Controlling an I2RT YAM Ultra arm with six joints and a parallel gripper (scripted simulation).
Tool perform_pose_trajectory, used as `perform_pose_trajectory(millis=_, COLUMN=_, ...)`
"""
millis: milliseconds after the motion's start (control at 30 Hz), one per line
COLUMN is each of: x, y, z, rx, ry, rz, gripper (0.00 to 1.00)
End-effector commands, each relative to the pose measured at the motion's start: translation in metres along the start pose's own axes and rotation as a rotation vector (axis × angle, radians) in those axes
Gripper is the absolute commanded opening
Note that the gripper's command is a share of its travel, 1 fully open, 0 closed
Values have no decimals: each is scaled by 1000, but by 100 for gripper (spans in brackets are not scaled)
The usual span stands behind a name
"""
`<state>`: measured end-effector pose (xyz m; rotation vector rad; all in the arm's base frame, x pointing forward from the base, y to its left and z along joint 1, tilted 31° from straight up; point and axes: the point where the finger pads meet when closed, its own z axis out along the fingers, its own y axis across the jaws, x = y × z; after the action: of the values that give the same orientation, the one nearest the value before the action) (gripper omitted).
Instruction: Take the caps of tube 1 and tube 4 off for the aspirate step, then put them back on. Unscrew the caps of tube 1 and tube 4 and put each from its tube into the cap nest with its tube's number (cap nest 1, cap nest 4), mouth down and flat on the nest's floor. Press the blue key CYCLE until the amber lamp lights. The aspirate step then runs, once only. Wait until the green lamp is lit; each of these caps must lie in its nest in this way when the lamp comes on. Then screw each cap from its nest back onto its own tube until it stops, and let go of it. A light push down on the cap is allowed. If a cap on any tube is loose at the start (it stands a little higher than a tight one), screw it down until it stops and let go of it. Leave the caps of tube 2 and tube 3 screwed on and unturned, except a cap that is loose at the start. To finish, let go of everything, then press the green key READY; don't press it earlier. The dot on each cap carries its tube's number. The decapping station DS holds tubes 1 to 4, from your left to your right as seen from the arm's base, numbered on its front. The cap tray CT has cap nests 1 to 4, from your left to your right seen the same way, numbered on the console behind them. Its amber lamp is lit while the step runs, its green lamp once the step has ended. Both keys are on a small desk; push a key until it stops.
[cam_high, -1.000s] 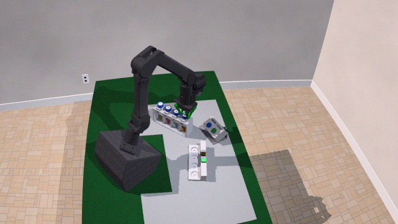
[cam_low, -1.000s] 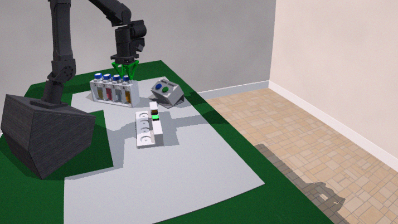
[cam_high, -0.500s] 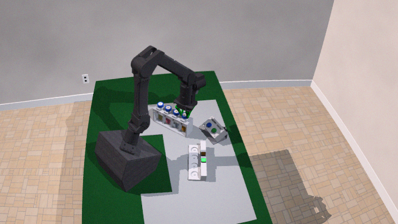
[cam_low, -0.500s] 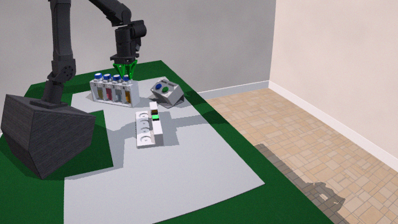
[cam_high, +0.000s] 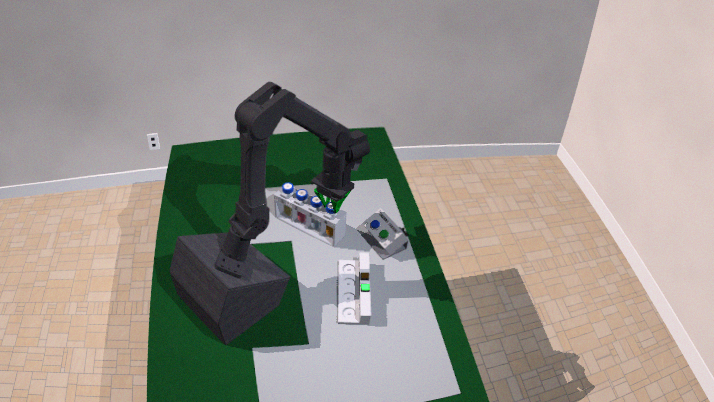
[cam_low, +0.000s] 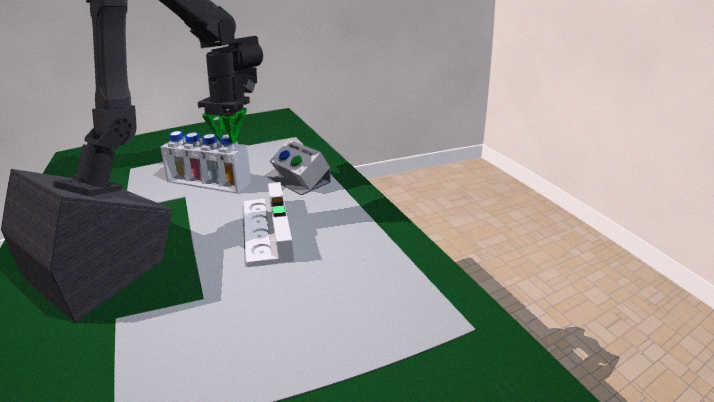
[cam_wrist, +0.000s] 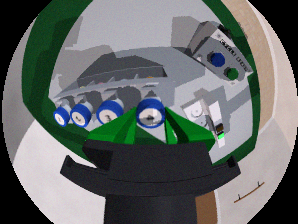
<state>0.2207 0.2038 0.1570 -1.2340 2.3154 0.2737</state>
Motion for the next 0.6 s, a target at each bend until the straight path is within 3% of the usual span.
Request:
perform_pose_trajectory(millis=0, x=-3, y=0, z=-2, rx=2, ry=-11, rz=141, gripper=0)
perform_pose_trajectory(millis=567, x=-3, y=-1, z=-1, rx=-1, ry=-12, rz=641, gripper=0)
